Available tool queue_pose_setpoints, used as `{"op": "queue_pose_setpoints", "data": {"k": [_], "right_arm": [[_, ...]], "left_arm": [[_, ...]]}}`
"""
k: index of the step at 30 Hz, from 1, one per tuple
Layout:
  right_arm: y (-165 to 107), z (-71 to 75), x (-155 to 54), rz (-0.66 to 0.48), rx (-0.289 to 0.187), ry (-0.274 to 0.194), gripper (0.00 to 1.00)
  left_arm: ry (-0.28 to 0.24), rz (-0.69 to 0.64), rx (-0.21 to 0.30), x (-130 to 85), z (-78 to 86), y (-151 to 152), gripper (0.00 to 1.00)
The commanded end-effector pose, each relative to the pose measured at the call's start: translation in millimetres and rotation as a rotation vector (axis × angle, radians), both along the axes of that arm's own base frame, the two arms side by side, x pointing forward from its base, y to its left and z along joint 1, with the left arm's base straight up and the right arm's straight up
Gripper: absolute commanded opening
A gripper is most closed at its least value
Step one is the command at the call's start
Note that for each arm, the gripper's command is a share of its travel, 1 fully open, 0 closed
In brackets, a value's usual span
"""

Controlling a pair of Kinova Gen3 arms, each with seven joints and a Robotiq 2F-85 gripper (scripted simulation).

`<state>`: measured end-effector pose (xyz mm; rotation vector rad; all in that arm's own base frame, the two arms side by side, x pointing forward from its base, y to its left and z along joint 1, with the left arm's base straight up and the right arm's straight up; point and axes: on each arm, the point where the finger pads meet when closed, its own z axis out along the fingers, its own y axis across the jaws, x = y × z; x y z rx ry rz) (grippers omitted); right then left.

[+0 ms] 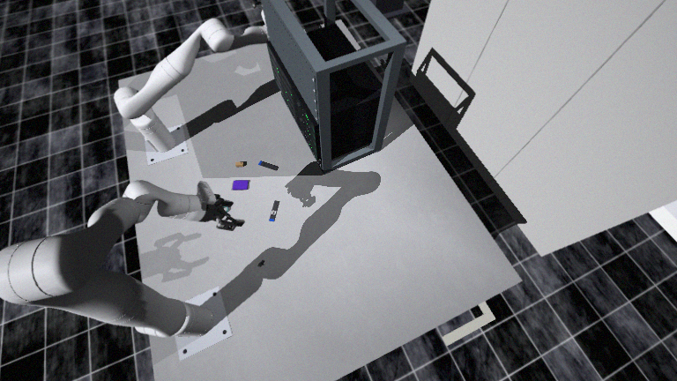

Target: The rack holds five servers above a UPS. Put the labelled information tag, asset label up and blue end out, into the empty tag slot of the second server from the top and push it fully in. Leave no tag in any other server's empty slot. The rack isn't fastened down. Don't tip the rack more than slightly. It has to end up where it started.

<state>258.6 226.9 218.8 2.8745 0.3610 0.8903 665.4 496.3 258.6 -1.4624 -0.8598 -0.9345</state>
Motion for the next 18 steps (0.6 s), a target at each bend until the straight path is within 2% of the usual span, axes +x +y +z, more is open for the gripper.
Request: {"op": "queue_pose_setpoints", "data": {"k": [1, 18], "right_arm": [[0.3, 0.5, 0.2, 0.0, 0.001, -0.001, 1.0], [0.0, 0.0, 0.0, 0.0, 0.0, 0.0, 1.0]], "left_arm": [[-0.003, 0.0, 0.001, 0.1, 2.2, 0.1, 1.0], [0.0, 0.0, 0.0, 0.0, 0.0, 0.0, 1.0]]}}
